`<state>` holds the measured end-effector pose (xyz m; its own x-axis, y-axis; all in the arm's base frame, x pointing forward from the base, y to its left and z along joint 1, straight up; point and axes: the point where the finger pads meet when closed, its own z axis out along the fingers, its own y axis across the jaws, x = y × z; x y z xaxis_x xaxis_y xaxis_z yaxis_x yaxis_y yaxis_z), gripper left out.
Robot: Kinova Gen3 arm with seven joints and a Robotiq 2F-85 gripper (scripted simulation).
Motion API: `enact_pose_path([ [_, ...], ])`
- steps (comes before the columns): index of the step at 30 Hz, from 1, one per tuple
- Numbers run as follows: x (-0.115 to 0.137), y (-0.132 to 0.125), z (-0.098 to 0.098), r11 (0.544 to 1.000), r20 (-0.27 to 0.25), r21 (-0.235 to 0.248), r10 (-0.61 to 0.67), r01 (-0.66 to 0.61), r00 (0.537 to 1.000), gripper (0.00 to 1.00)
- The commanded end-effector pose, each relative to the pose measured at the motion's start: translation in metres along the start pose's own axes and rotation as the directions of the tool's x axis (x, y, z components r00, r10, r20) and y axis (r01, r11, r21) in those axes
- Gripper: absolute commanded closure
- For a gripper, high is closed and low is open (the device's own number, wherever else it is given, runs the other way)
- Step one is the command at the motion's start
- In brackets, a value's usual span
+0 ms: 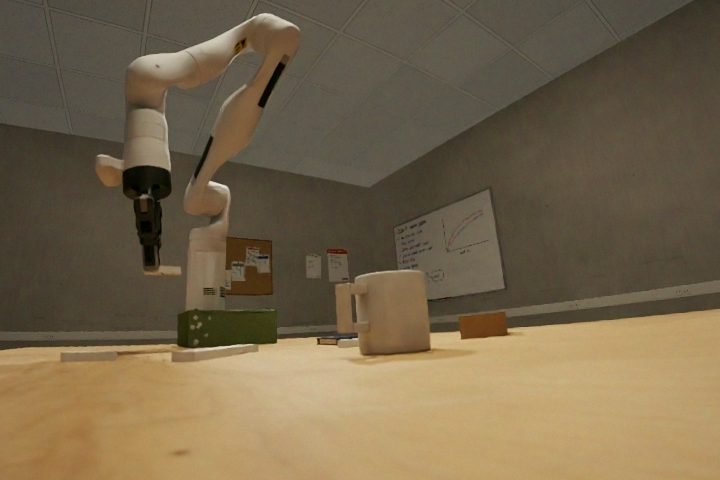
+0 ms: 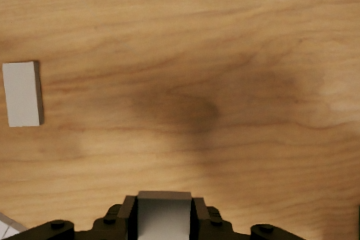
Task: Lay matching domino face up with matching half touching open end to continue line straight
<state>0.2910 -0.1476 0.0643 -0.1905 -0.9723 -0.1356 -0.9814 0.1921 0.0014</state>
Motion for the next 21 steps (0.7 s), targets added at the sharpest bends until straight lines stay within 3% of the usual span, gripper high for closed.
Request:
enact_pose_path([
  [1,-0.0006,-0.0005,-0.0003,1.0,-0.016,0.003,-0.003,0.003,1.0,0.69],
  [6,-0.0017,-0.0003,0.0001,1.0,-0.065,0.009,-0.012,0.012,0.998,0.69],
  [11,-0.0034,0.0,-0.0001,0.999,-0.147,0.019,-0.025,0.028,0.989,0.69],
  [13,-0.0034,0.0,-0.0001,0.999,-0.147,0.019,-0.025,0.028,0.989,0.69],
  [21,-0.0078,0.0008,0.0008,0.997,-0.34,0.034,-0.052,0.068,0.939,0.69],
])
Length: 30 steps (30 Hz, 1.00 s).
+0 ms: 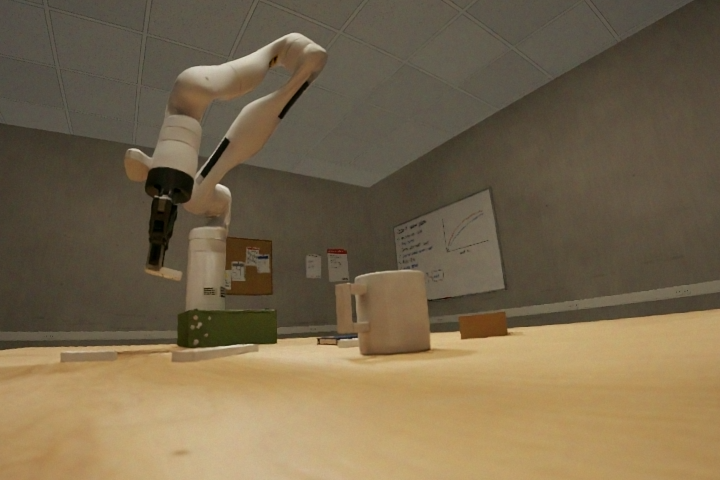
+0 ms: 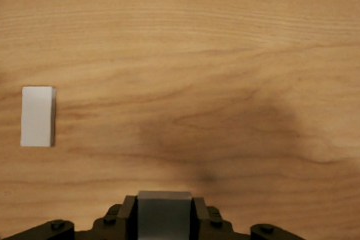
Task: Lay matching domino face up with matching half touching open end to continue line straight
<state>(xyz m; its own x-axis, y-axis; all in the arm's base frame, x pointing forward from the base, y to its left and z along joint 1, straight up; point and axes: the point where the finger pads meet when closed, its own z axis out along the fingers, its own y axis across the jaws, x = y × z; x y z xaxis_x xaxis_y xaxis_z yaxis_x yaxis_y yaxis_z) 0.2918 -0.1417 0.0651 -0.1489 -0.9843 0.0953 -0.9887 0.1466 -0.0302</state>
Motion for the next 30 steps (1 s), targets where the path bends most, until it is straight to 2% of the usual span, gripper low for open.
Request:
enact_pose_path([
  [1,-0.002,0.0,0.0,1.0,-0.146,0.017,-0.019,0.022,0.989,0.69],
  [7,-0.007,0.001,0.0,0.997,-0.358,0.034,-0.05,0.066,0.932,0.69],
  [9,-0.007,0.001,0.0,0.997,-0.358,0.034,-0.05,0.066,0.932,0.69],
  [14,-0.011,0.001,-0.001,0.993,-0.535,0.043,-0.07,0.109,0.842,0.69],
  [19,-0.014,0.001,-0.002,0.988,-0.67,0.045,-0.079,0.147,0.738,0.69],
  [24,-0.018,0.001,-0.003,0.983,-0.773,0.039,-0.084,0.179,0.628,0.69],
  [26,-0.018,0.001,-0.003,0.983,-0.773,0.039,-0.084,0.179,0.628,0.69],
  [30,-0.021,0.001,-0.003,0.979,-0.838,0.031,-0.085,0.202,0.539,0.69],
])
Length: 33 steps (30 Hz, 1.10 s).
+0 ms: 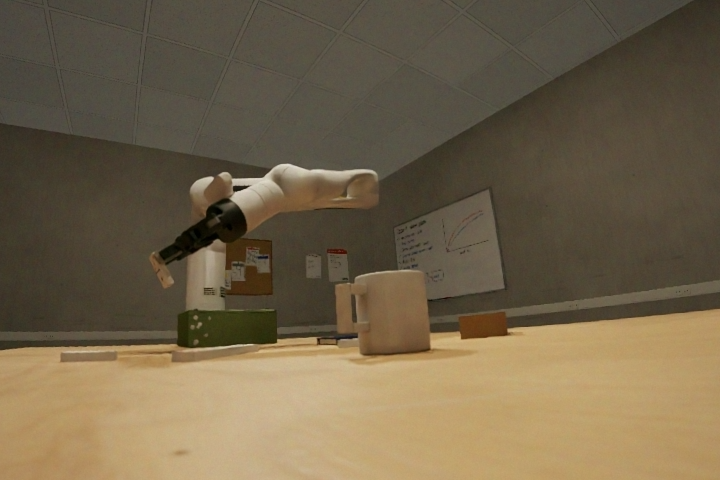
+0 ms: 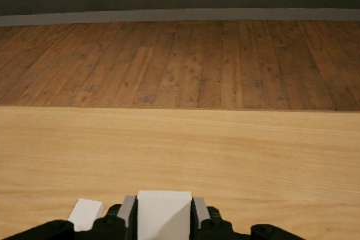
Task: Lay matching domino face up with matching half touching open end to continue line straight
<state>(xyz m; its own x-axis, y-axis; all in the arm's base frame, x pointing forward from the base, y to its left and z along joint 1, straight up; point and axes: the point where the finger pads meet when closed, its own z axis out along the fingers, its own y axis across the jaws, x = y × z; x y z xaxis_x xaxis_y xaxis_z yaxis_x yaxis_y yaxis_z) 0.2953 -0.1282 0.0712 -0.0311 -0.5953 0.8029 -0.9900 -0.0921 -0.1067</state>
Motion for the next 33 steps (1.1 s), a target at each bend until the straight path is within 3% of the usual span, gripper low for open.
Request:
enact_pose_path([
  [1,-0.008,0.0011,-0.0037,0.997,-0.18,-0.063,-0.048,0.037,0.983,0.69],
  [11,-0.0113,0.0002,-0.0074,0.995,-0.368,-0.049,-0.094,0.081,0.925,0.69],
  [21,-0.0115,-0.0002,-0.0088,0.995,-0.429,-0.044,-0.103,0.093,0.897,0.69],
  [33,-0.0114,-0.0003,-0.009,0.995,-0.435,-0.044,-0.104,0.094,0.894,0.69],
])
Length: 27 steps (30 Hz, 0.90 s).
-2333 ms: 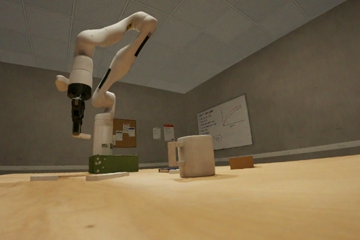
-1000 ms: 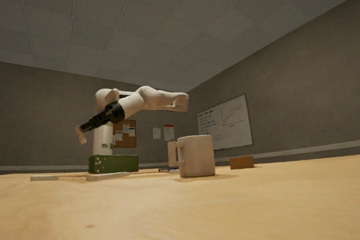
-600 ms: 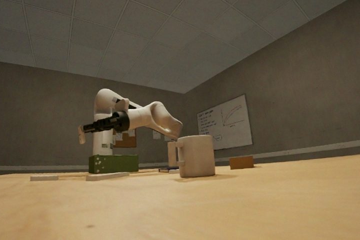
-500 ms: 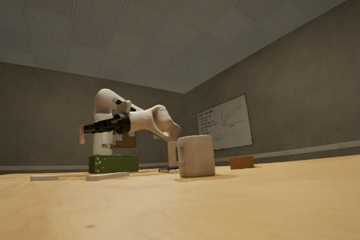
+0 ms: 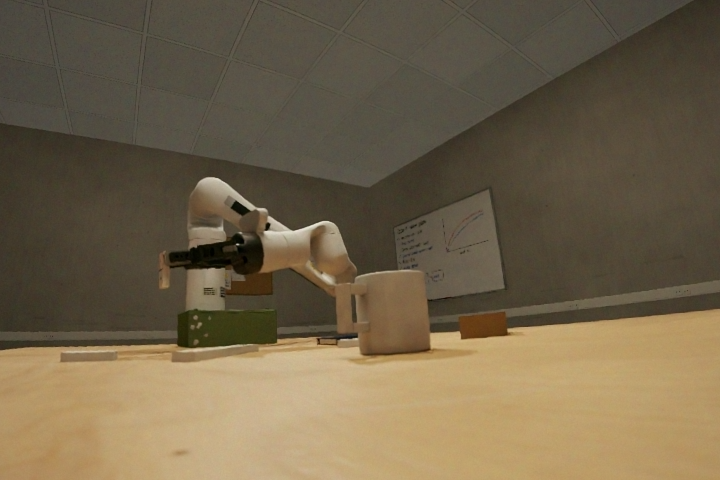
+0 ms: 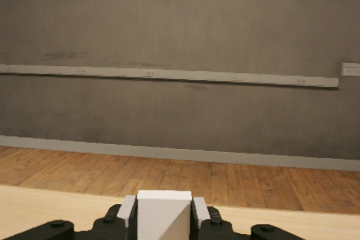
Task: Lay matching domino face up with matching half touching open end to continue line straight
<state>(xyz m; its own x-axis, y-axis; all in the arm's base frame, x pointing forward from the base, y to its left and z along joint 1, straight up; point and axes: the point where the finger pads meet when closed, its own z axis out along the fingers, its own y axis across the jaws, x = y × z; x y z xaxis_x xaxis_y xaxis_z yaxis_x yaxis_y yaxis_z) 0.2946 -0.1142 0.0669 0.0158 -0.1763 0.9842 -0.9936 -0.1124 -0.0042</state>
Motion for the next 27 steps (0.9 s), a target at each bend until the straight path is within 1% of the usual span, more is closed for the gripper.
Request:
enact_pose_path([
  [1,0.0,0.0,0.0,1.0,-0.001,0.0,0.0,0.0,1.0,0.69],
  [17,-0.001,0.0,0.0,1.0,-0.001,0.0,0.0,0.0,1.0,0.69],
  [27,-0.014,0.0,0.002,1.0,-0.001,0.0,0.0,0.0,1.0,0.69],
])
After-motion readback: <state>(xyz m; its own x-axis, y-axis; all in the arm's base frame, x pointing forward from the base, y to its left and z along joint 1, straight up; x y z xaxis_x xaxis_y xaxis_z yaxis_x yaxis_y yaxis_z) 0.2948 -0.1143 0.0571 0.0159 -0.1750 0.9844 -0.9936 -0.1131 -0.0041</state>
